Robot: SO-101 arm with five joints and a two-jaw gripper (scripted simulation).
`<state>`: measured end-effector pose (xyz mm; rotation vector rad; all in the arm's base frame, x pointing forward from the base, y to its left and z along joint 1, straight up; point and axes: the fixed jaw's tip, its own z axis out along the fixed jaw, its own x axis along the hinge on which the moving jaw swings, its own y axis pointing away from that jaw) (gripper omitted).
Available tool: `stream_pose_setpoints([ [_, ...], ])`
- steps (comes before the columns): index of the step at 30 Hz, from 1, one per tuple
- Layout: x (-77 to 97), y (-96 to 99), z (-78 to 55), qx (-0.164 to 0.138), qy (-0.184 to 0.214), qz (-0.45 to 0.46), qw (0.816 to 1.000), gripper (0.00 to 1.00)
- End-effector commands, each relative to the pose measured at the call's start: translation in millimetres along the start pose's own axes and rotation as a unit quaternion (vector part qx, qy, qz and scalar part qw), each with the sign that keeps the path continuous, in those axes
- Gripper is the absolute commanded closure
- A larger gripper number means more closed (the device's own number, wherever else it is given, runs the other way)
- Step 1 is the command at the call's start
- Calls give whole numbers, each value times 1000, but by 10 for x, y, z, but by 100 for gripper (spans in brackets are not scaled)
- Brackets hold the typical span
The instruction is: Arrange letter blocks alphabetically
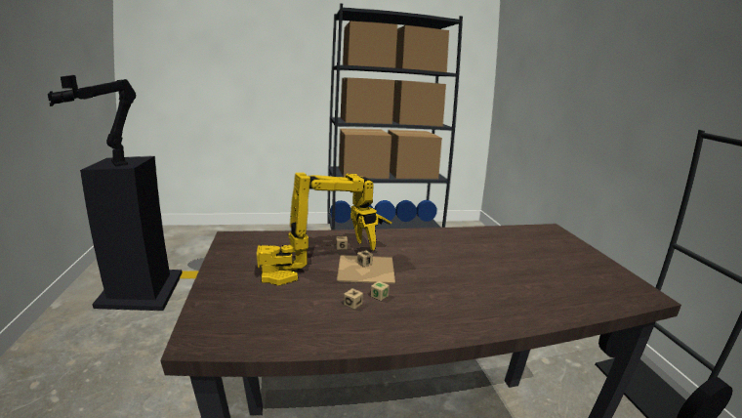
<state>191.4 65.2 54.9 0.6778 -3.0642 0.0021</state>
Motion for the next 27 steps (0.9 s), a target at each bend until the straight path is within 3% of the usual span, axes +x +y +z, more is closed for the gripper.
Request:
stream_pose_setpoints([
  [1,-118,-2,-145,7,-55,-7,998,65],
  [16,-143,-5,89,7,-55,-7,998,65],
  [27,-143,-5,165,7,-55,-7,998,65],
])
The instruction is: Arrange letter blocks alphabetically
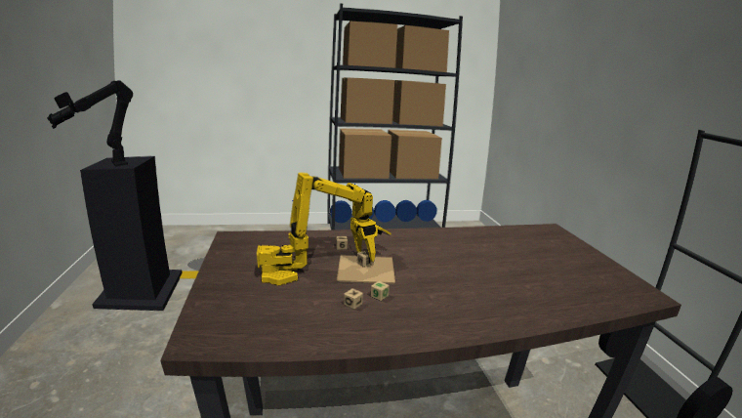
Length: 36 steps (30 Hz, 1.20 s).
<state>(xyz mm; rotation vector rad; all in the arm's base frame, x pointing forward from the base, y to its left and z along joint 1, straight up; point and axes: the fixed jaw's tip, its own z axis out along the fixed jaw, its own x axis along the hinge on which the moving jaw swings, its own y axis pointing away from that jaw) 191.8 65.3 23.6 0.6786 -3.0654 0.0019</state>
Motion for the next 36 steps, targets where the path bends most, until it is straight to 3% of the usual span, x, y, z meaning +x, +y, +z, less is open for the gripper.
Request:
stream_pose_setpoints([
  [1,-138,-4,-144,7,-55,-6,998,65],
  [17,-138,-11,-139,8,-55,-6,998,66],
  [36,-138,-80,-140,9,-54,-6,998,77],
])
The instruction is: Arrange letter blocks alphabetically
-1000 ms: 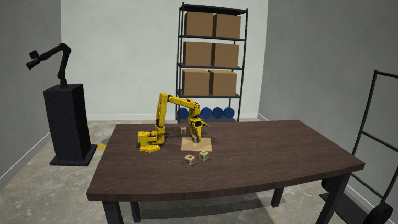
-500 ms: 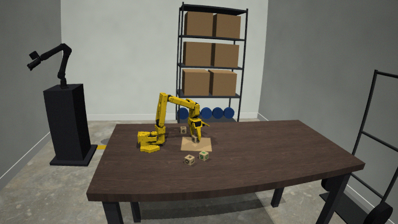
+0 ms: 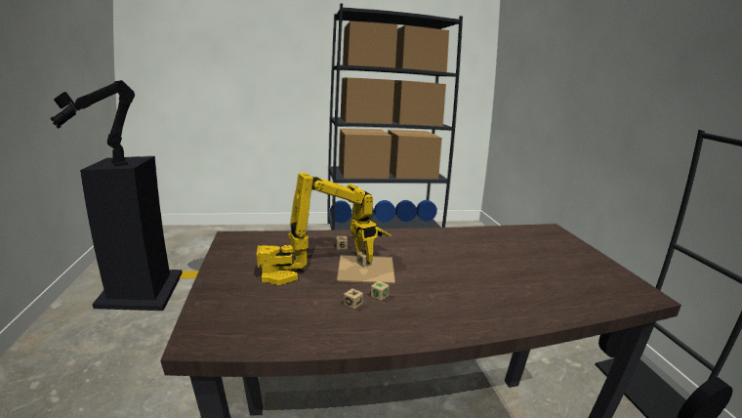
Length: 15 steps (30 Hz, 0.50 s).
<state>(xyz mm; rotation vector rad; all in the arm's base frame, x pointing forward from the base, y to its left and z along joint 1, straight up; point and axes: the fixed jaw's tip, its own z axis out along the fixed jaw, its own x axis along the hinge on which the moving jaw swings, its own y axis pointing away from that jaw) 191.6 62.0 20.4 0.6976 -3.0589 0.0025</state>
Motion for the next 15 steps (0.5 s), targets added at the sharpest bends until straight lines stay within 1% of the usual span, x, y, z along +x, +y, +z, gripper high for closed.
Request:
stream_pose_setpoints([
  [1,-152,-57,-173,10,-55,0,998,78],
  [15,-151,-93,-173,11,-55,0,998,84],
])
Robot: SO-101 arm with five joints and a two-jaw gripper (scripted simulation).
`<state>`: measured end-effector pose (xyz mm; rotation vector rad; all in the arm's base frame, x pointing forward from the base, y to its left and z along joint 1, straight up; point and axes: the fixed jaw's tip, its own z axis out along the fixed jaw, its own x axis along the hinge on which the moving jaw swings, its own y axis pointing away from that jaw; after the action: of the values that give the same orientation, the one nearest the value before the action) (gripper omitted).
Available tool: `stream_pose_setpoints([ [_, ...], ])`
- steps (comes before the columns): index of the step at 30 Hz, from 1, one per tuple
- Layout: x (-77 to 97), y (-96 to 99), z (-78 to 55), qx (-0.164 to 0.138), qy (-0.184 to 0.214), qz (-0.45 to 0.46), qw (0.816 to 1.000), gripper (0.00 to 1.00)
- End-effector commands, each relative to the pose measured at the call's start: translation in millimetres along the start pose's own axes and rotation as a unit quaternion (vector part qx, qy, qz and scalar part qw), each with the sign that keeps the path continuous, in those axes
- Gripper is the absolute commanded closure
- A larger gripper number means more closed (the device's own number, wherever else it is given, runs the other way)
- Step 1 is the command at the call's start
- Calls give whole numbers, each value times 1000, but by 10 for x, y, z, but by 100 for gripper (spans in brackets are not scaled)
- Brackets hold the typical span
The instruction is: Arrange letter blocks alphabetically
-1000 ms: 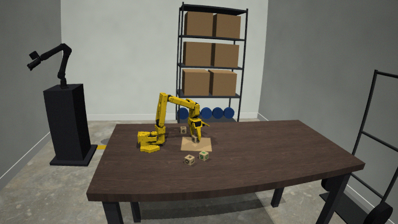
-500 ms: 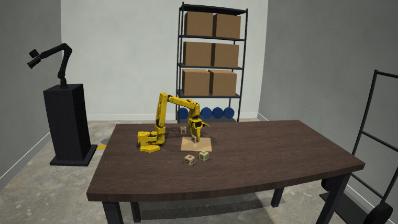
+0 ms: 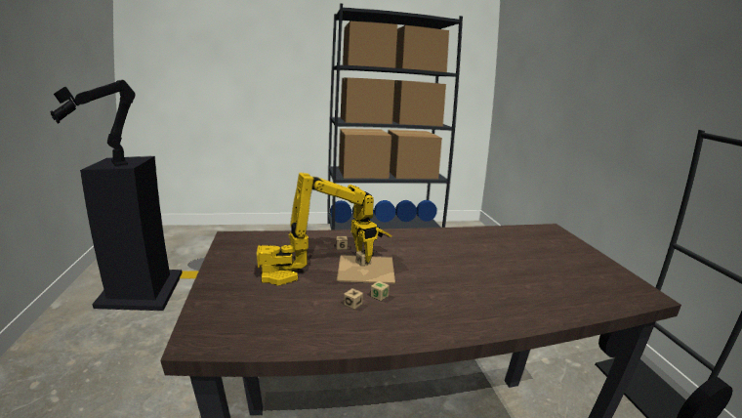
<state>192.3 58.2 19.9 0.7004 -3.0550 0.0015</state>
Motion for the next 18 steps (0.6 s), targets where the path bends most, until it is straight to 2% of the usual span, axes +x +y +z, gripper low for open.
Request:
stream_pose_setpoints([
  [1,-160,-57,-179,11,-57,1,998,84],
  [11,-160,-58,-179,11,-57,1,998,85],
  [18,-160,-58,-179,11,-57,1,998,97],
])
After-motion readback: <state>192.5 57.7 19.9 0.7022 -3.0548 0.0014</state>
